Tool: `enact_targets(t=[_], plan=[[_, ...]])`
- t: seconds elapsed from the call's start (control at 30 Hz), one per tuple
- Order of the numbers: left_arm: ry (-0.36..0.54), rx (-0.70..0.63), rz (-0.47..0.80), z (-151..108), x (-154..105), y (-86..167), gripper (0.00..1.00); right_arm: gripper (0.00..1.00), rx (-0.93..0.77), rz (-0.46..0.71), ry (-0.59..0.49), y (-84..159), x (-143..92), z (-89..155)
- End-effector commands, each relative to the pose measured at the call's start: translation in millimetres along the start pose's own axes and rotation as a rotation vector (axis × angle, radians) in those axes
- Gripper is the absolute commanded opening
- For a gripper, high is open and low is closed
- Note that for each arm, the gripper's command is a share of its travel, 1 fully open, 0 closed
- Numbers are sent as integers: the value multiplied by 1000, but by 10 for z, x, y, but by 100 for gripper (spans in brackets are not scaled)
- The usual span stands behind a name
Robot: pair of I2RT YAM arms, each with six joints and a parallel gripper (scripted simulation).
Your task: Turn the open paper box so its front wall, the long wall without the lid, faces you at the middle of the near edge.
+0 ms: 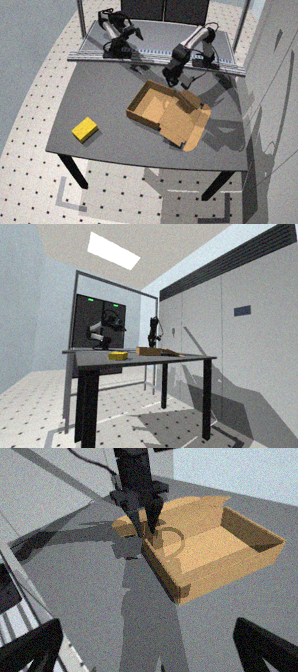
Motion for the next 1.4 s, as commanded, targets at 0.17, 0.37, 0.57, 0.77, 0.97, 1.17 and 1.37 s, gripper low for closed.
enact_targets(t=[0.17, 0.37, 0.57, 0.77, 0.97, 1.17, 1.37], plan=[[10, -5, -4, -44, 175, 71, 29, 100, 7, -1, -6, 99, 26, -9], [16, -4, -2, -66, 218, 95, 29, 100, 7, -2, -4, 138, 32, -18], [5, -5, -5, -55, 345, 92, 29, 100, 9, -5, 3, 190, 39, -38], [16, -4, -2, -62, 394, 97, 29, 100, 5, 12, 11, 250, 35, -55], [11, -4, -4, -58, 475, 95, 29, 100, 0, 12, 12, 238, 16, -51], [11, -4, -4, -60, 566, 95, 29, 100, -1, 25, 13, 269, 15, -52], [11, -4, -4, -60, 655, 95, 21, 100, -1, 19, 12, 256, 15, -52]])
Point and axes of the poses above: on each arm, the point where the finger pads meet when closed, its own x axis out along the fingers, its own z axis across the jaws, y = z × x, the point moved 2 cm from there along -x, back along the fingers
